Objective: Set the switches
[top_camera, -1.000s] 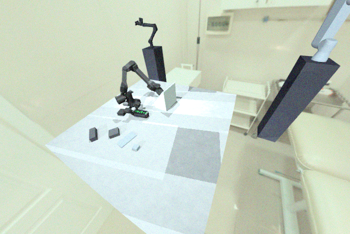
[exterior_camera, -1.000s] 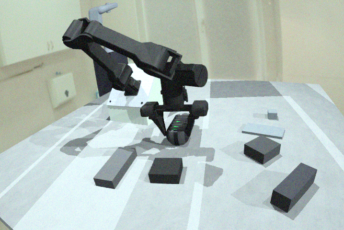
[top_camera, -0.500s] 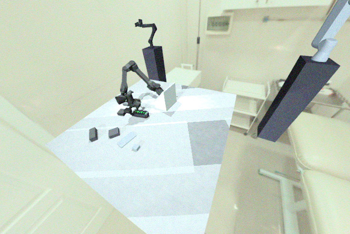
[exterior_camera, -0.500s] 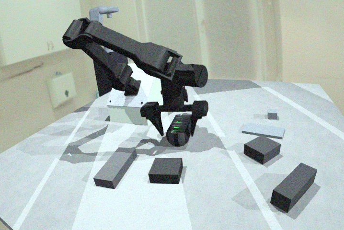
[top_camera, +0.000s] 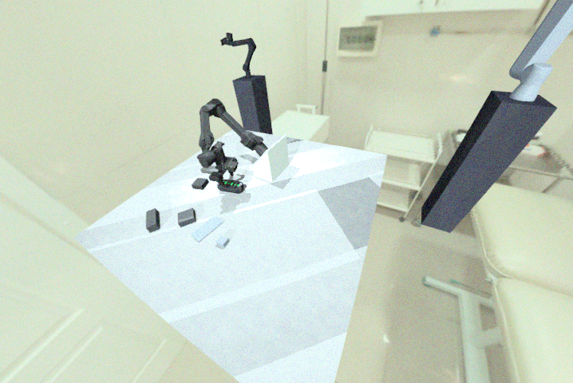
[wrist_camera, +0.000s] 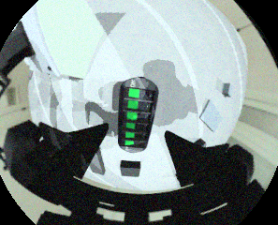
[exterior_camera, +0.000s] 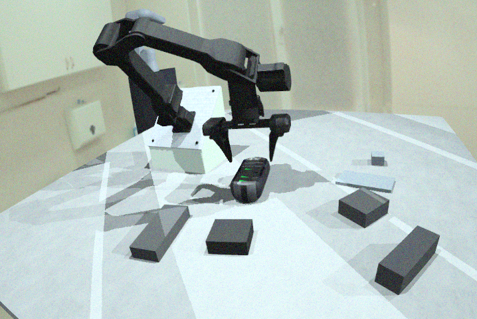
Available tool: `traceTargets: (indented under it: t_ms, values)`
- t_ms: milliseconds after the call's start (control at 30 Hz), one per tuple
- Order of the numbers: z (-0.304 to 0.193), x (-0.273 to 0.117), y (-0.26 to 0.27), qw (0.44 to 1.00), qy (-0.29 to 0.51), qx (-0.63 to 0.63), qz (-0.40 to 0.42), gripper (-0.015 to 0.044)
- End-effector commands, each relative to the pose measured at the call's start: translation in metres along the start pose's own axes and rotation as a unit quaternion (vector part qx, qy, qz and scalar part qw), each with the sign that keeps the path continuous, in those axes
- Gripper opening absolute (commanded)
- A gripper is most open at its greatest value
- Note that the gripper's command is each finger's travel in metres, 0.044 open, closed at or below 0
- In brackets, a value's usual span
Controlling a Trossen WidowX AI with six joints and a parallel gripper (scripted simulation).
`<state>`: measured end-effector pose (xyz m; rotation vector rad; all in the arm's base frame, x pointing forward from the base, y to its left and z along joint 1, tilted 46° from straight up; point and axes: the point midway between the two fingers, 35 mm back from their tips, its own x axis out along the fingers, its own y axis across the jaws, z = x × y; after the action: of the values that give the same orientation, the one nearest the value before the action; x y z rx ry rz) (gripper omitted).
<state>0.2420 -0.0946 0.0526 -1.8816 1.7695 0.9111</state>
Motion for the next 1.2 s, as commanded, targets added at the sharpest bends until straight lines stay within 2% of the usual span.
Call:
traceTargets:
  t_ms: [0,467,733,1167]
  values:
    - [0.004,-0.002,0.003,1.0,0.003,0.005,0.005,0.044]
    - [0.005,-0.002,0.003,1.0,0.003,0.004,0.005,0.044]
    - [0.058,-0.023,0.004,1.0,-0.003,-0.006,0.006,0.044]
    - [0.058,-0.01,0.003,1.0,-0.004,-0.003,0.006,0.044]
